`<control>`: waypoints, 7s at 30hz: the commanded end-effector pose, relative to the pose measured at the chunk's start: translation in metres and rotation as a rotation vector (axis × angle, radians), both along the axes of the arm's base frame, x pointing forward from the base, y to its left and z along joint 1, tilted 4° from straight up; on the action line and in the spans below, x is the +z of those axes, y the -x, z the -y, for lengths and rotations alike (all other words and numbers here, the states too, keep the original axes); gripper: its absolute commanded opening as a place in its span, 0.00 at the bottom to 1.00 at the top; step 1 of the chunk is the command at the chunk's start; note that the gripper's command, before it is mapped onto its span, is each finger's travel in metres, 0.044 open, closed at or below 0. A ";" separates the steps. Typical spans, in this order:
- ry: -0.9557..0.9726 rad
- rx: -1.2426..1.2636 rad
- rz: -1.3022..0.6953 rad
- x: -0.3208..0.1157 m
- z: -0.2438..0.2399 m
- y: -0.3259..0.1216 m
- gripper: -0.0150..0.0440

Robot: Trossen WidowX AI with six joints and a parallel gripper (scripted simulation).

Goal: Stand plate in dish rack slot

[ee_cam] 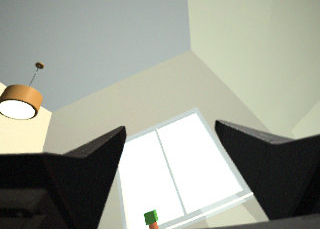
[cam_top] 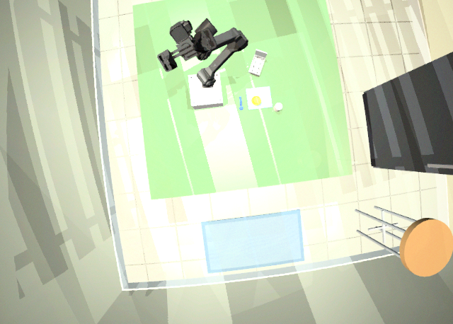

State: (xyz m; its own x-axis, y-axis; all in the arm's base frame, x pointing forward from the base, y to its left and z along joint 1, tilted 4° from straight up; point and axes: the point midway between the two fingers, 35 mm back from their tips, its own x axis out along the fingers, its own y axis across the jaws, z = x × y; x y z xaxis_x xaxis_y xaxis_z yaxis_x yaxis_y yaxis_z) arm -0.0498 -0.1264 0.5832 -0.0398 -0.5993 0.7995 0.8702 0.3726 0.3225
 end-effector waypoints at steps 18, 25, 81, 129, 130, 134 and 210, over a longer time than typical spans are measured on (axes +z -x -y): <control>-0.153 0.081 0.081 -0.029 0.062 0.017 0.93; -0.252 0.125 0.100 -0.049 0.096 0.014 0.93; -1.105 0.550 -0.414 -0.286 0.221 -0.215 0.93; -1.311 0.867 -1.858 -0.512 0.017 -0.367 0.93; -1.304 0.872 -1.895 -0.516 0.011 -0.367 0.93; -1.269 0.886 -2.044 -0.530 -0.010 -0.364 0.93; -1.129 0.910 -2.442 -0.616 -0.058 -0.352 0.59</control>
State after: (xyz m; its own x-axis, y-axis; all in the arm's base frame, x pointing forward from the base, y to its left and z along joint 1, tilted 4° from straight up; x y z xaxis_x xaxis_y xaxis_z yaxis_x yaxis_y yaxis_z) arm 0.3019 -0.0676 -0.0364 0.0868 0.0147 -0.9961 -0.1831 0.9831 -0.0014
